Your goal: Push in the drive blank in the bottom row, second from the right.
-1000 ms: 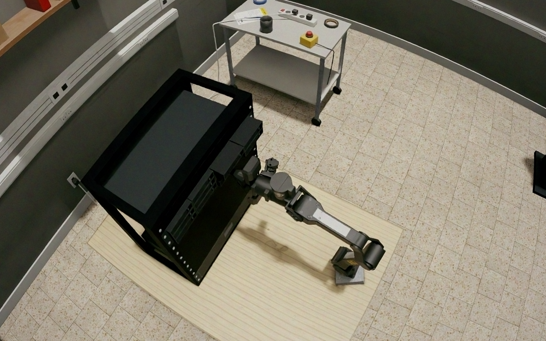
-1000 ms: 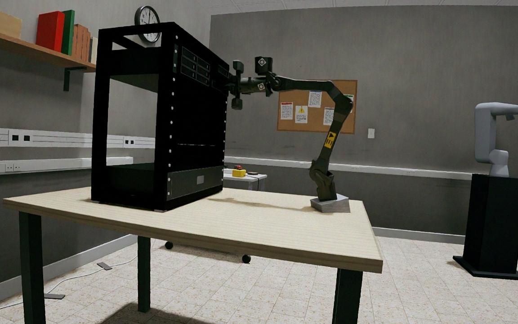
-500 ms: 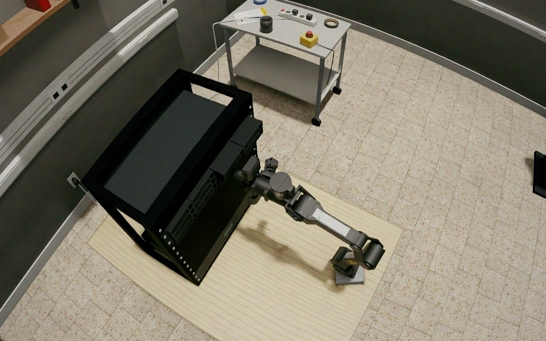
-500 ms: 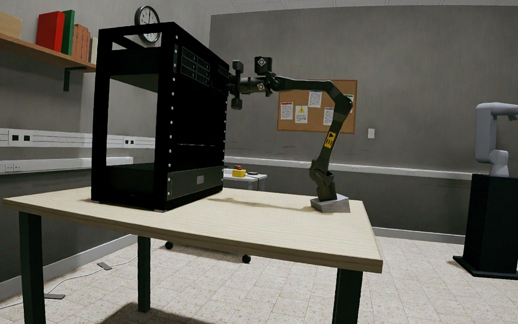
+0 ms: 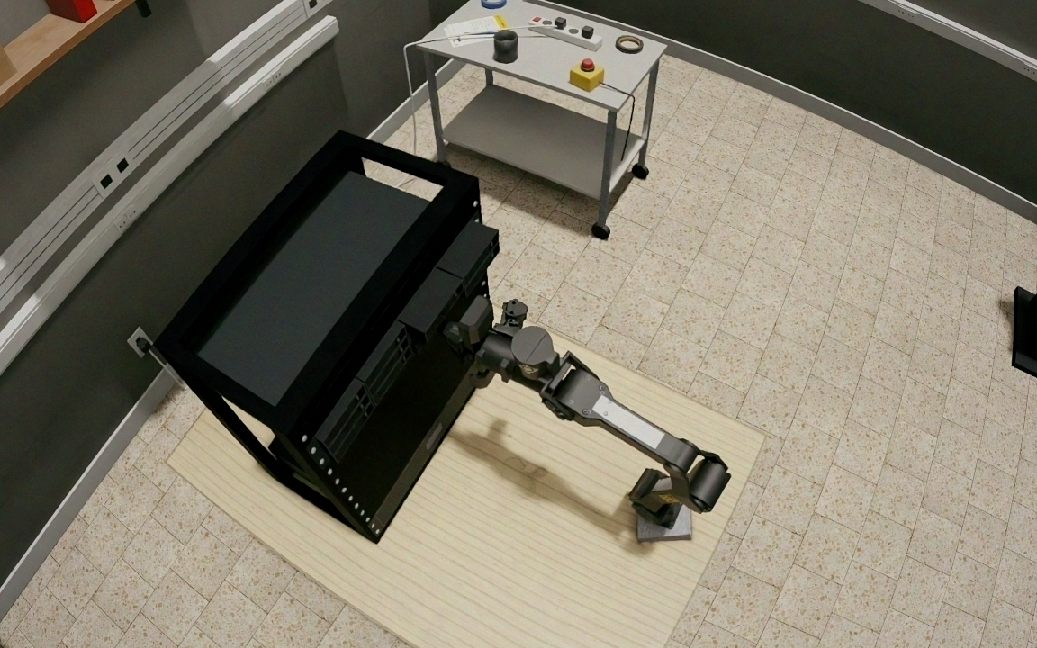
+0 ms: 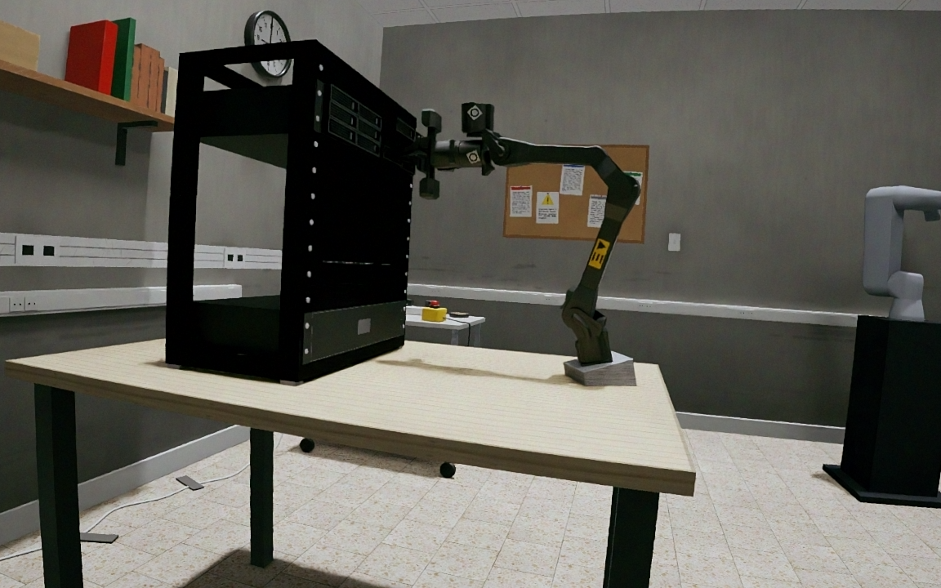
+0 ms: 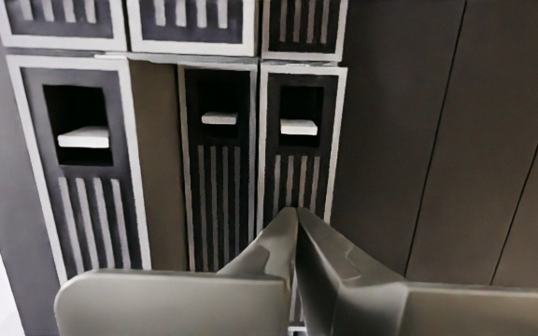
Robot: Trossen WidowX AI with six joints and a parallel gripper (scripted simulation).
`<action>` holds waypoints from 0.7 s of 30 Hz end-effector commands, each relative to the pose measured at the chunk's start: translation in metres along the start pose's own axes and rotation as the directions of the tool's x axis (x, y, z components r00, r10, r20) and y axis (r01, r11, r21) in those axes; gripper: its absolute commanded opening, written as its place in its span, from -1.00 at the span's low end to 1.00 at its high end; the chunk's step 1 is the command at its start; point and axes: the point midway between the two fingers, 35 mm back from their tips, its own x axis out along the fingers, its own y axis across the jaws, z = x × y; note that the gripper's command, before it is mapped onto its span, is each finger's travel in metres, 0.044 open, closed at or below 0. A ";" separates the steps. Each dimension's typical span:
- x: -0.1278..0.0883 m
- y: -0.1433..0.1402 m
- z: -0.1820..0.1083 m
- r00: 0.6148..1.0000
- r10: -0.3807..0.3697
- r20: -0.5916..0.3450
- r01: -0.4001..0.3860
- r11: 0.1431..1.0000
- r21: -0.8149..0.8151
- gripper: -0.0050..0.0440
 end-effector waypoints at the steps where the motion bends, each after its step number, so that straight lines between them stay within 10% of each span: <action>1: 0.000 0.011 -0.003 1.000 0.027 -0.009 -0.027 1.000 -0.005 -1.00; 21: 0.003 0.012 -0.004 1.000 0.027 -0.009 -0.027 1.000 -0.005 -1.00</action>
